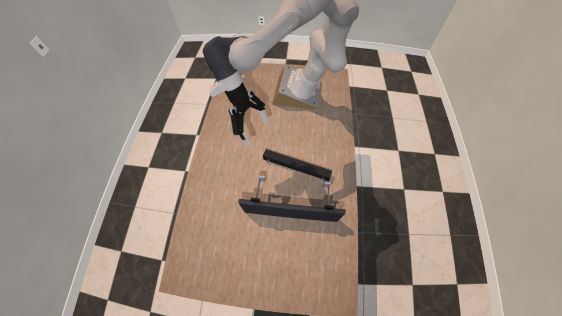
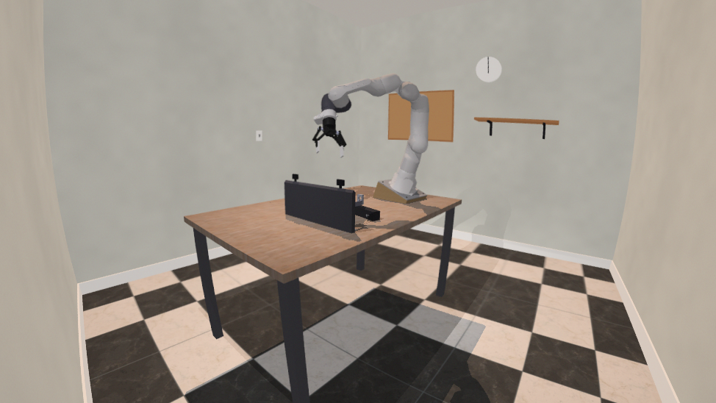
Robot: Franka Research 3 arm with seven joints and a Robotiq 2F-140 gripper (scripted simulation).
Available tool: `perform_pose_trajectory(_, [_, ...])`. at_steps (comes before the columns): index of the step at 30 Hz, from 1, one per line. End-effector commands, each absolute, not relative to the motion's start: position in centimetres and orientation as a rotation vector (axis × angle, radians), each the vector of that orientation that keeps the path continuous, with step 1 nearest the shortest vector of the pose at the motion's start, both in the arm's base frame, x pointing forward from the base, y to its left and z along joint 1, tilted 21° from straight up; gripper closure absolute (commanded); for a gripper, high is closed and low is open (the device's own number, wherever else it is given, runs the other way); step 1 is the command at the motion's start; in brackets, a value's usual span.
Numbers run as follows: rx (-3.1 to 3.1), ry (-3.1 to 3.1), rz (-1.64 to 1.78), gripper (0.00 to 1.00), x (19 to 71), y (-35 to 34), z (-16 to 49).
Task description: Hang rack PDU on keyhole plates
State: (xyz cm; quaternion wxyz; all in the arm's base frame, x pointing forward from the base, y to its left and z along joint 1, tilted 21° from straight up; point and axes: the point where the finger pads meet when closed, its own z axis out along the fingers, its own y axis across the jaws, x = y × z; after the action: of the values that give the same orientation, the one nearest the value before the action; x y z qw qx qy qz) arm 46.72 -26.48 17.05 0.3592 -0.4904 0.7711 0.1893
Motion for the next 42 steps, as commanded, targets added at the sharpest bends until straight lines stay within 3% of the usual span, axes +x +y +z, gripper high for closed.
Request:
perform_pose_trajectory(1, [-1.247, 2.032, 0.507, 0.00, 46.8, -26.1, 17.1])
perform_pose_trajectory(42, [-1.322, 2.074, 0.521, 0.00, 47.4, -23.2, 18.5])
